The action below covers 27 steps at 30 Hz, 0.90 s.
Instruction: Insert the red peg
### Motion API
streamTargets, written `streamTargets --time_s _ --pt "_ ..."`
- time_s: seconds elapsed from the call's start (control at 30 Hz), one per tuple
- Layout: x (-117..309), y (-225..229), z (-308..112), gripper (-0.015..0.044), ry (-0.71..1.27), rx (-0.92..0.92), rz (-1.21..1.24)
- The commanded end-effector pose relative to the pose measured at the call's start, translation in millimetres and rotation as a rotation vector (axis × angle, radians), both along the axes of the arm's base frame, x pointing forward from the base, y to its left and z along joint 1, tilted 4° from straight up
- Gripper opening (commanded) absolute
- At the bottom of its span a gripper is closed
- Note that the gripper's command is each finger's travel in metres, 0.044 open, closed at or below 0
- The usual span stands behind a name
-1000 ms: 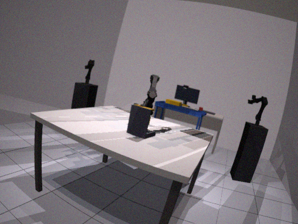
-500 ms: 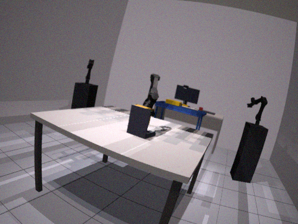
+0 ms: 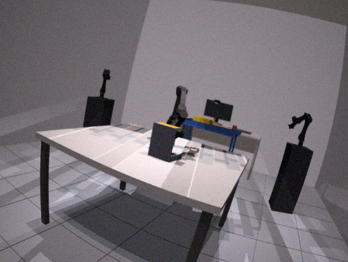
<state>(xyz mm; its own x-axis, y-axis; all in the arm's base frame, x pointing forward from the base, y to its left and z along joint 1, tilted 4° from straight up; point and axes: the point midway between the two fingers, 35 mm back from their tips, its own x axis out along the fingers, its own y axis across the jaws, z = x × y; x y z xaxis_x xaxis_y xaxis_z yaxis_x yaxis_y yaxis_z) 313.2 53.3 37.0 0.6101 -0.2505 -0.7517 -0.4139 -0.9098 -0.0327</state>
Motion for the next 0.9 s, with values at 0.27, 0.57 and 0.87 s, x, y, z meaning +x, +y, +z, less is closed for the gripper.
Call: streamTargets --time_s 0.27,0.57,0.87 --pt "14.8 20.2 -3.8 0.0000 -0.011 0.004 0.012" --pt "23.4 32.0 -7.7 0.0000 -0.013 0.004 0.022" --pt "43.0 28.1 -8.7 0.0000 -0.015 0.004 0.023"
